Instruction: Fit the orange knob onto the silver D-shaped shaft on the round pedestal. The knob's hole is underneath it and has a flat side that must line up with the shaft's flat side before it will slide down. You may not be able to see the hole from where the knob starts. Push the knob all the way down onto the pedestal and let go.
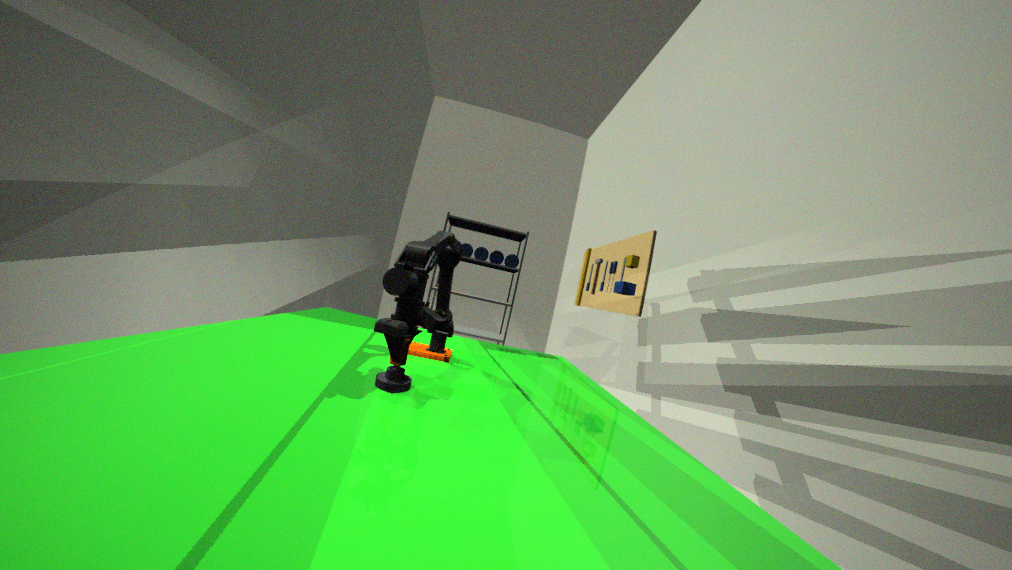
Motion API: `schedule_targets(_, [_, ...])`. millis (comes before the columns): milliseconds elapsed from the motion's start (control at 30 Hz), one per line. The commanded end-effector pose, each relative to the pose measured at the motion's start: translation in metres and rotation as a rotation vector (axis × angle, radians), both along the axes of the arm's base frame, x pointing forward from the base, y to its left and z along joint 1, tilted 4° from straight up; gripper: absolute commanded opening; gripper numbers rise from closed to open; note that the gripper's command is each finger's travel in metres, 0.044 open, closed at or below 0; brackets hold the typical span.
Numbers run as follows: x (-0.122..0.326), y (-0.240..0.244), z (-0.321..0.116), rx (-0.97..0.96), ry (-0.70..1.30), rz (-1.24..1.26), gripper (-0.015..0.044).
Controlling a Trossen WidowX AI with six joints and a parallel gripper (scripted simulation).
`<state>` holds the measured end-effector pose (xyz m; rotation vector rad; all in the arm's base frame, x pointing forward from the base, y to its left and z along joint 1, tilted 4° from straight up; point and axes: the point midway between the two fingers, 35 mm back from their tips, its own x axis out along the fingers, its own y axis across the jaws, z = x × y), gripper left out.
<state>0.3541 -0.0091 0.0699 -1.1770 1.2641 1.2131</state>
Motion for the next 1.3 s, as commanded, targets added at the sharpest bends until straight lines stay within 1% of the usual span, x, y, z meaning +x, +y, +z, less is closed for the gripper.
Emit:
schedule_targets(0, [0.0002,-0.0005,-0.0004,-0.004,0.0,-0.029,0.0])
schedule_targets(233, [0.0003,-0.0003,-0.0005,-0.006,-0.001,-0.071,0.0])
schedule_targets(533, [0.0003,-0.0001,-0.0007,-0.005,-0.001,-0.043,0.0])
schedule_targets(800, [-0.0001,-0.0004,-0.0008,0.0,0.001,0.056,0.0])
schedule_targets(1267, [-0.0008,-0.0001,-0.0023,-0.004,0.0,-0.025,0.0])
